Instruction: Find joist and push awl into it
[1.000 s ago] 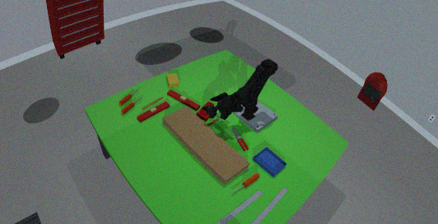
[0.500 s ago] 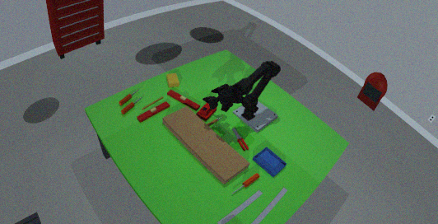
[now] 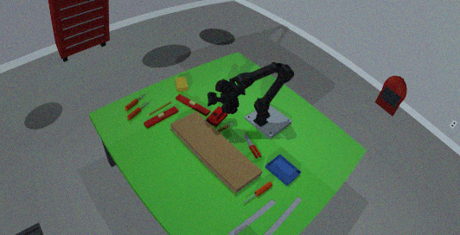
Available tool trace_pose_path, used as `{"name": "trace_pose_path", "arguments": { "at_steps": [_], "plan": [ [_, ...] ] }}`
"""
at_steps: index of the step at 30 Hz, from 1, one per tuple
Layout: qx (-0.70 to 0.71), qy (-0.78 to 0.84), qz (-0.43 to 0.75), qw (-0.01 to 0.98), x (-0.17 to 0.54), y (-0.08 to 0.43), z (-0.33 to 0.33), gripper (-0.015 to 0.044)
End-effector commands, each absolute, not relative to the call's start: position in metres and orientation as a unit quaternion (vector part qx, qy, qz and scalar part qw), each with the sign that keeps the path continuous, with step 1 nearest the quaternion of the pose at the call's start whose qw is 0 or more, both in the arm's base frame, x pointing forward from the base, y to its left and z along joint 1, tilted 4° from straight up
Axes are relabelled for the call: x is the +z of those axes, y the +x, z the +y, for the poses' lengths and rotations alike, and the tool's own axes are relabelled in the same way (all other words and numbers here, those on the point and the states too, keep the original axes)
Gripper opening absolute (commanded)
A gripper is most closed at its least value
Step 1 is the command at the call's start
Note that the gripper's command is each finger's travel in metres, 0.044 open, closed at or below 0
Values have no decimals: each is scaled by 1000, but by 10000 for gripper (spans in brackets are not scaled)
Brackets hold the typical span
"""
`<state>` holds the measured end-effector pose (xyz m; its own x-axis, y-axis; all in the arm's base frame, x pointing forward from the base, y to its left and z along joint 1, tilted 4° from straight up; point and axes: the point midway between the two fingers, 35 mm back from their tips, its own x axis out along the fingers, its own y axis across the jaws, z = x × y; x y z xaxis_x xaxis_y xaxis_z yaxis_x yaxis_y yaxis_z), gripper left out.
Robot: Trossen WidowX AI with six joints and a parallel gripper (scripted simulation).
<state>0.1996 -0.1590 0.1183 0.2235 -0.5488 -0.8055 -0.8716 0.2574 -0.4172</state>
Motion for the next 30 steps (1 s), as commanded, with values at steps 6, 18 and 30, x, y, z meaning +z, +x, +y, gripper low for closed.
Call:
{"name": "trace_pose_path", "arguments": {
  "at_steps": [6,18,30],
  "plan": [
    [104,-138,588,790,113,195,-159,440],
    [104,-138,588,790,113,195,-159,440],
    [104,-138,588,790,106,195,-160,440]
  ]
}}
